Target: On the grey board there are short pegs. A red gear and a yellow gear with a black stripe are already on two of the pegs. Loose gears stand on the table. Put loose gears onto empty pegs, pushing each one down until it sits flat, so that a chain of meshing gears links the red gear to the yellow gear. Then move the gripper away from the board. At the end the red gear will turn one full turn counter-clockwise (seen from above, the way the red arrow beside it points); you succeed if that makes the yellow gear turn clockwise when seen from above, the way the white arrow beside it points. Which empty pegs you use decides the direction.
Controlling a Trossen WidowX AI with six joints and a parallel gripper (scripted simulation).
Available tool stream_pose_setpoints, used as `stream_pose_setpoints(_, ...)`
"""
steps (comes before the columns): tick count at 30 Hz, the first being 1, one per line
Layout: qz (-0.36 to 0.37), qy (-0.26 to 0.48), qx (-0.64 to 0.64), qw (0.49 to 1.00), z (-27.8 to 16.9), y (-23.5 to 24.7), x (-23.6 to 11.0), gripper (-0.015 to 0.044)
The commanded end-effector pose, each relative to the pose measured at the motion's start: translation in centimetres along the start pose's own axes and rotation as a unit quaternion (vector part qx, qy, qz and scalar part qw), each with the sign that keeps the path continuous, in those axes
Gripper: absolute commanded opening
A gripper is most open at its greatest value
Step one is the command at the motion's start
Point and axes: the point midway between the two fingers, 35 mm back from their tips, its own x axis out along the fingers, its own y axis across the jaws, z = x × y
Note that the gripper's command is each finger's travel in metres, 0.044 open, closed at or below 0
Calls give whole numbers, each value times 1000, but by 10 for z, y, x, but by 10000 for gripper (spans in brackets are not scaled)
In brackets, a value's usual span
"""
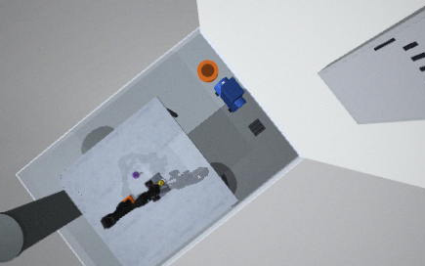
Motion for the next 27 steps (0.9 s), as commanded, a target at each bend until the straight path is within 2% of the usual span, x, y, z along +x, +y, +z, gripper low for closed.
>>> stream_pose_setpoints(1,0,1,-60,998,0,0,2,0)
stream_pose_setpoints(10,0,1,-28,1000,0,1,2,0)
stream_pose_setpoints(27,0,1,185,983,0,0,4,0)
